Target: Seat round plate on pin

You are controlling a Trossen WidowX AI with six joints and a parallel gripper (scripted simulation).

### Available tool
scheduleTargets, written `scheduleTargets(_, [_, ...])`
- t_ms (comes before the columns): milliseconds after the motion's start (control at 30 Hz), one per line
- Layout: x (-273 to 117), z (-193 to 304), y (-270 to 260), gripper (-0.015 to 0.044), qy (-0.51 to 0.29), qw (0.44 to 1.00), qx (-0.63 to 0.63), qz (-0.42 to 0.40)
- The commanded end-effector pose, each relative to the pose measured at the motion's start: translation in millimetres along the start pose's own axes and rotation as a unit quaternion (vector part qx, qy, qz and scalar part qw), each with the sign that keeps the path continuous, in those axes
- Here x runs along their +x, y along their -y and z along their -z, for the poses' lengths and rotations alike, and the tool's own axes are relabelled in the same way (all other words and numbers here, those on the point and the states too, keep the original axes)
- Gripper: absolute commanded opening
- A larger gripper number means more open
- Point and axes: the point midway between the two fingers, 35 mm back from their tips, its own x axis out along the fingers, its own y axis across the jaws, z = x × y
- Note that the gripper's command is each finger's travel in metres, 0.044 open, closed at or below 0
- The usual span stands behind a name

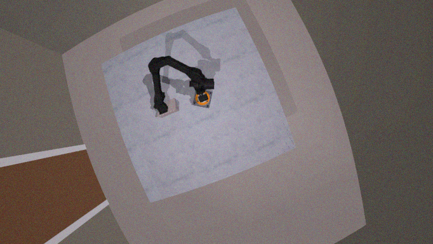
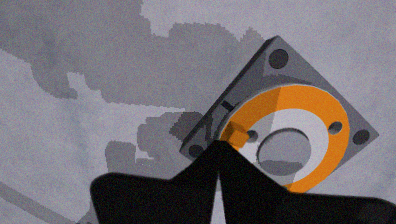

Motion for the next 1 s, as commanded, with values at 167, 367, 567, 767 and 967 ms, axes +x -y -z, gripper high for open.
scheduleTargets(167, [0,-7,1,0.0,0.001,1.0,0.003,-0.002])
scheduleTargets(367, [1,-10,2,0.0,0.001,1.0,0.003,-0.002])
scheduleTargets(567, [-28,-8,2,0.0,0.001,1.0,0.003,-0.001])
scheduleTargets(767, [-31,-7,3,0.0,0.0,1.0,0.008,-0.003])
scheduleTargets(967, [-31,-7,3,0.0,0.0,1.0,0.008,-0.003])
